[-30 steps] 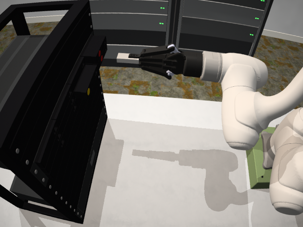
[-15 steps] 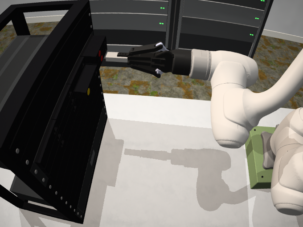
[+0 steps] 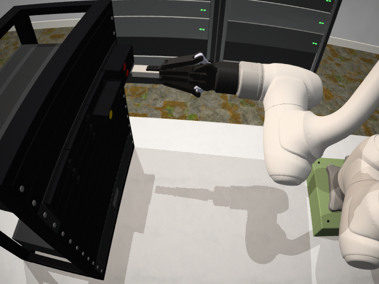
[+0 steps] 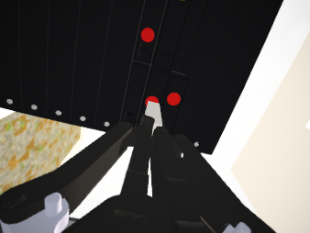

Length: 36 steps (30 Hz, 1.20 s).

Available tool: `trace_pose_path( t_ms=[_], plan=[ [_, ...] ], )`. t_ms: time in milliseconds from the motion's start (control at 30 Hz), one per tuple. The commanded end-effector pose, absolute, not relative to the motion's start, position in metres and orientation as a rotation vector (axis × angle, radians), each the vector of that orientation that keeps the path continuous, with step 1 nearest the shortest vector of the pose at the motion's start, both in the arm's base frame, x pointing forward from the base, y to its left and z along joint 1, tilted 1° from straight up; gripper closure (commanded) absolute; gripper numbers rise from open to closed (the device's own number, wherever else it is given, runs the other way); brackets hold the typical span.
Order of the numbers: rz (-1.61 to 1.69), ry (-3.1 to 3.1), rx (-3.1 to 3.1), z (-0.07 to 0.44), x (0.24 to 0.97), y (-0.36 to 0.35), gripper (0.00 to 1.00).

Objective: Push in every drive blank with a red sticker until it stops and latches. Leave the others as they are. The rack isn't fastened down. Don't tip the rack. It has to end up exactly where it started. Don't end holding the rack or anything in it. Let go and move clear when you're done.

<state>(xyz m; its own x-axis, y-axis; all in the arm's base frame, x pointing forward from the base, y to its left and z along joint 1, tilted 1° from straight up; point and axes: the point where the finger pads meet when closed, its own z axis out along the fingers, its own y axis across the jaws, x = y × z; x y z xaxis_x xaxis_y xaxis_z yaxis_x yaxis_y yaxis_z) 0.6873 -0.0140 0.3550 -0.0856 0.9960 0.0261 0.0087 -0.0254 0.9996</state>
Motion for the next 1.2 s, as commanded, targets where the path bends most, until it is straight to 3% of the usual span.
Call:
trace_pose_path(
  t_ms=[0, 1167],
  plan=[
    [1.283, 1.265, 1.193, 0.3547, 0.6898, -0.0149, 1.0],
    [1.283, 1.265, 1.193, 0.3535, 0.6947, -0.0153, 1.0]
  ],
)
